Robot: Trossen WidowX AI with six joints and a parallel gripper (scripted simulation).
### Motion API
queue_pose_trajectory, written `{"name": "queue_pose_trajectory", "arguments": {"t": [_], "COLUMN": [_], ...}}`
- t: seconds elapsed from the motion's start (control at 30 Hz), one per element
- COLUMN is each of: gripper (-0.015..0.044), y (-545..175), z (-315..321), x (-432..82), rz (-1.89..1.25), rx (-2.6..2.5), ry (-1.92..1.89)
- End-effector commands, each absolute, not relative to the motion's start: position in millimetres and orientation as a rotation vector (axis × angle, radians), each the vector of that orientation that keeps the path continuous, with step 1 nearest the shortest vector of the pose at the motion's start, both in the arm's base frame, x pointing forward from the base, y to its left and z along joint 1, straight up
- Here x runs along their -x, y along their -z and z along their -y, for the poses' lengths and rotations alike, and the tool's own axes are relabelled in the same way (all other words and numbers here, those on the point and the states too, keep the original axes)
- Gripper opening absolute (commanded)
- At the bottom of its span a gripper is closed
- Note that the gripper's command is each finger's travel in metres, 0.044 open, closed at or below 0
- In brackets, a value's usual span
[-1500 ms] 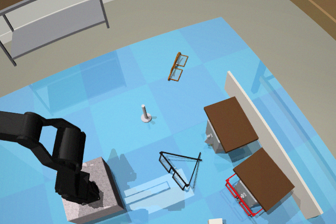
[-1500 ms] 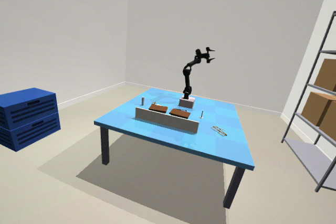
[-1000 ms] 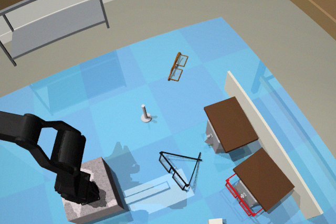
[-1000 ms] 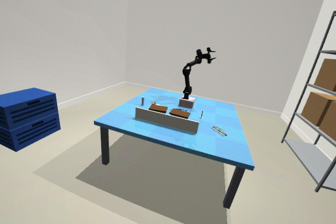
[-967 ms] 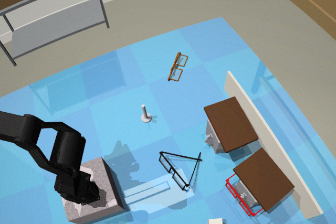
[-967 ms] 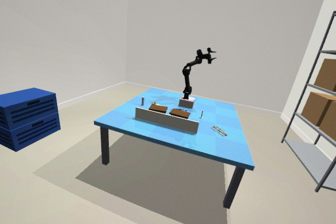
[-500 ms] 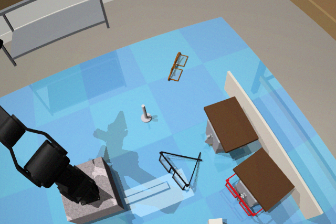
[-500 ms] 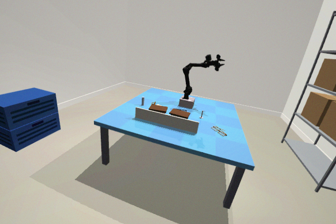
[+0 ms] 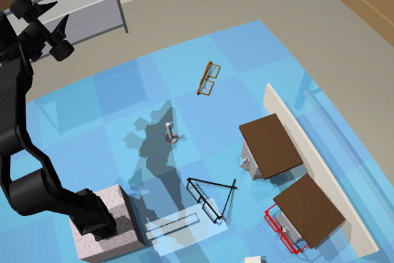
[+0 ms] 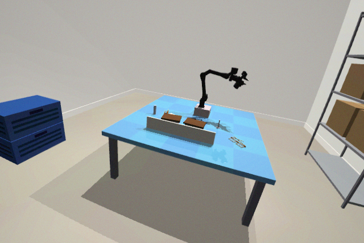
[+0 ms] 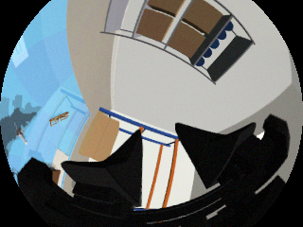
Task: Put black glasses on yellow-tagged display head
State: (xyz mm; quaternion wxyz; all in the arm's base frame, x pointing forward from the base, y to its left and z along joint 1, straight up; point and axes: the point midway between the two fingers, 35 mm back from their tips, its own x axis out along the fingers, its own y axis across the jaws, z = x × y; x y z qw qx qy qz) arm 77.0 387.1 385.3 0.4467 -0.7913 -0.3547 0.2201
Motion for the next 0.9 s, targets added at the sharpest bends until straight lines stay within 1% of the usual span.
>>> {"name": "queue_pose_trajectory", "arguments": {"t": [0.0,0.23,0.5,0.7,0.87], "gripper": [0.02,0.02,0.02,0.02,0.02], "y": [-341.0,-265.6,-180.6,-121.7,-77.2], "z": [-385.2,-353.5,-273.8,-193.8,-120.7], "x": [-130.8,-220.8,-298.3,-326.8,-326.1], "rz": [0.741,0.442,0.006,-0.358,-0.672], "rx": [2.089,2.234,2.24,2.106,1.882], "ry": [-0.601,-0.753,-0.973,-1.138,-1.256]}}
